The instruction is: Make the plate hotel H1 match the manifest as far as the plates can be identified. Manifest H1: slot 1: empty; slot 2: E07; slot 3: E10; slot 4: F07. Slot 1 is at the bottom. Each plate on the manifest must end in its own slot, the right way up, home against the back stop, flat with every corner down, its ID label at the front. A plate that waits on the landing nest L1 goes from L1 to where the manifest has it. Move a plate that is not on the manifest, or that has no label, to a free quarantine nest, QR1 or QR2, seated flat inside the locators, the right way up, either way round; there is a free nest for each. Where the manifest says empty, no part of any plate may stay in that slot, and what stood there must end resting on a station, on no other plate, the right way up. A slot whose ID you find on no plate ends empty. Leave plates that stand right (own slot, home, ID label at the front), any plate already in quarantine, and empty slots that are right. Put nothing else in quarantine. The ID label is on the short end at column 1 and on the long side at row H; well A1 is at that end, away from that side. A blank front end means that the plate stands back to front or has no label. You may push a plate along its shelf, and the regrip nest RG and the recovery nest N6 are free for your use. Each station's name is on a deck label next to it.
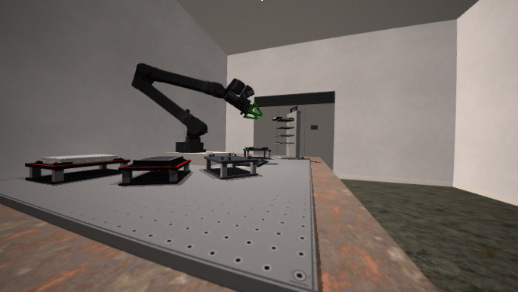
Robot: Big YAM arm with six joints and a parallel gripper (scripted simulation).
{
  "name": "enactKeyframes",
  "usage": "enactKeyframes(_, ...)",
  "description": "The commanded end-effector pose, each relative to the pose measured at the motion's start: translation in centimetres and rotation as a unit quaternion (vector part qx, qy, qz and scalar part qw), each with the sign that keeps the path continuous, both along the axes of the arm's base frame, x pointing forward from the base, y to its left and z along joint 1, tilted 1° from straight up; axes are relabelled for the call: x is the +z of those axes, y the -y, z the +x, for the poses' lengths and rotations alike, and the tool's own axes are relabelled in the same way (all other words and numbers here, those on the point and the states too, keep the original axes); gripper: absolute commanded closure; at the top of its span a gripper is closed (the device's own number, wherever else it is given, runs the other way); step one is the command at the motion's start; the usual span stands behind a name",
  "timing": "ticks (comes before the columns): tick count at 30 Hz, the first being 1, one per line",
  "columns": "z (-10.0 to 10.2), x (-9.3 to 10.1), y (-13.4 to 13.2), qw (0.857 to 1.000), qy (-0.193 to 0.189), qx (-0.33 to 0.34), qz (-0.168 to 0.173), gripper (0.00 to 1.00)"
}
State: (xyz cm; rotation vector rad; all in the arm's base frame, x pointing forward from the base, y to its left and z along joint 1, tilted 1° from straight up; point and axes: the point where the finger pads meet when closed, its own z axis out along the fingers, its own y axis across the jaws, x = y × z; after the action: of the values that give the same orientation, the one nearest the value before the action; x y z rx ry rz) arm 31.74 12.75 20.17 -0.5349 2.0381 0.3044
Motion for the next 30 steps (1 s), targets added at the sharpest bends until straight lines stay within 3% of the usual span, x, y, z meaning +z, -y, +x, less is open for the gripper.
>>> enactKeyframes(1, 0.4, 1.7, -1.7, 1.0, 0.012, 0.002, 0.023, 0.0)
enactKeyframes(9, 0.8, 4.7, -4.1, 0.999, 0.033, 0.003, 0.036, 0.0)
enactKeyframes(30, -1.4, 4.7, -10.6, 0.999, 0.026, 0.002, 0.047, 0.0)
